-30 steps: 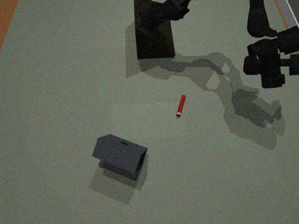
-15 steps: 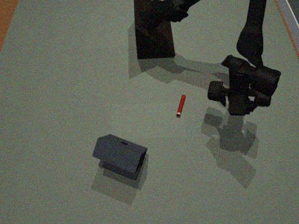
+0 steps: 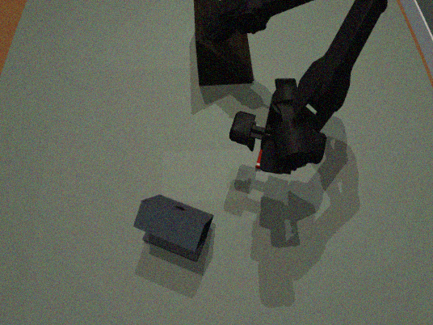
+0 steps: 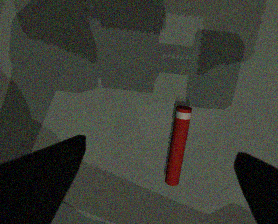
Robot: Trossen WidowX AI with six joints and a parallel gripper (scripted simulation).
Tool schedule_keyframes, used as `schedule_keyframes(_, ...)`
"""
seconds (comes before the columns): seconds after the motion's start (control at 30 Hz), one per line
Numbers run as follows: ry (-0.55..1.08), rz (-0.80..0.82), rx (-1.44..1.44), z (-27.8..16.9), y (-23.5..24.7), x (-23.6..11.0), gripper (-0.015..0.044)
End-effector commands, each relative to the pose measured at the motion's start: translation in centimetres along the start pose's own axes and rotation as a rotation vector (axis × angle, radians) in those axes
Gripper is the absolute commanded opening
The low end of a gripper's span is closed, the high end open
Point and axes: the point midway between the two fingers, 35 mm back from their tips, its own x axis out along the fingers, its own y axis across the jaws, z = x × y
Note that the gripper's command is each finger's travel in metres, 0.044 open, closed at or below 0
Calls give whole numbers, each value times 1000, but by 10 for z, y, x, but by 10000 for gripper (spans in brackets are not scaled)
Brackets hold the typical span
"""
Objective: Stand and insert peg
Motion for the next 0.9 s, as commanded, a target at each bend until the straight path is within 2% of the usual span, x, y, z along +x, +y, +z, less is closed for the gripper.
schedule_keyframes(0.0,43,-28,-2,-1,-22,-4,440)
schedule_keyframes(0.87,42,-30,-2,0,-23,32,440)
